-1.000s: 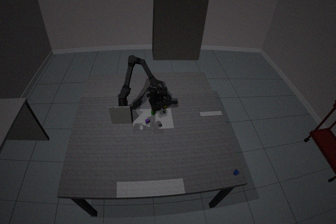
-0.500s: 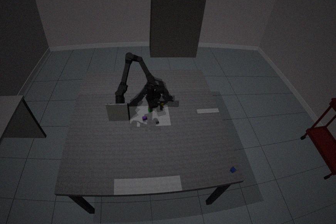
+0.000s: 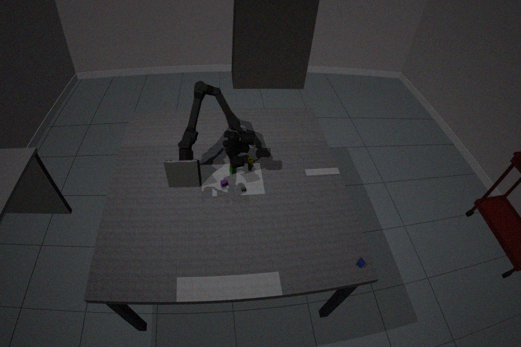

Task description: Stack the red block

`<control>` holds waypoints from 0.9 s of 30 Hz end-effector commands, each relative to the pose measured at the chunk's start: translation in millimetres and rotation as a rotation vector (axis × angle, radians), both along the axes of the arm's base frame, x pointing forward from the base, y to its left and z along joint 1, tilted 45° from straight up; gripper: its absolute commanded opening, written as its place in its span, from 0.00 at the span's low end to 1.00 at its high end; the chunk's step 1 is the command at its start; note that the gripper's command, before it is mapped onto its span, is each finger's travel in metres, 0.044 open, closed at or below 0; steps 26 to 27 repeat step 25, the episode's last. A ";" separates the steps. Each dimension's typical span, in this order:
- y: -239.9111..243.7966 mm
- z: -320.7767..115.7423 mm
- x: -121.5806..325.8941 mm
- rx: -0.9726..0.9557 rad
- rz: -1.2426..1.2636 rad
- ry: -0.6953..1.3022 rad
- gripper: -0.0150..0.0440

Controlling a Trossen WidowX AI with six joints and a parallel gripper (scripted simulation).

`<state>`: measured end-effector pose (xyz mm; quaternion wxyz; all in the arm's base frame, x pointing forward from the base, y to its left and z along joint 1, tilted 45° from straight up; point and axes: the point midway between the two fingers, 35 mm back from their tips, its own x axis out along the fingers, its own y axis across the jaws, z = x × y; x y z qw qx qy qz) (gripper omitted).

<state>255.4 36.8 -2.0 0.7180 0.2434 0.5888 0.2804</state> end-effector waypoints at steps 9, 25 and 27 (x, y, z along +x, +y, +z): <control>0.1 -0.3 0.0 -0.001 0.000 0.000 1.00; 0.1 -0.3 0.0 -0.001 0.000 0.000 1.00; 0.1 -0.3 0.0 -0.001 0.000 0.000 1.00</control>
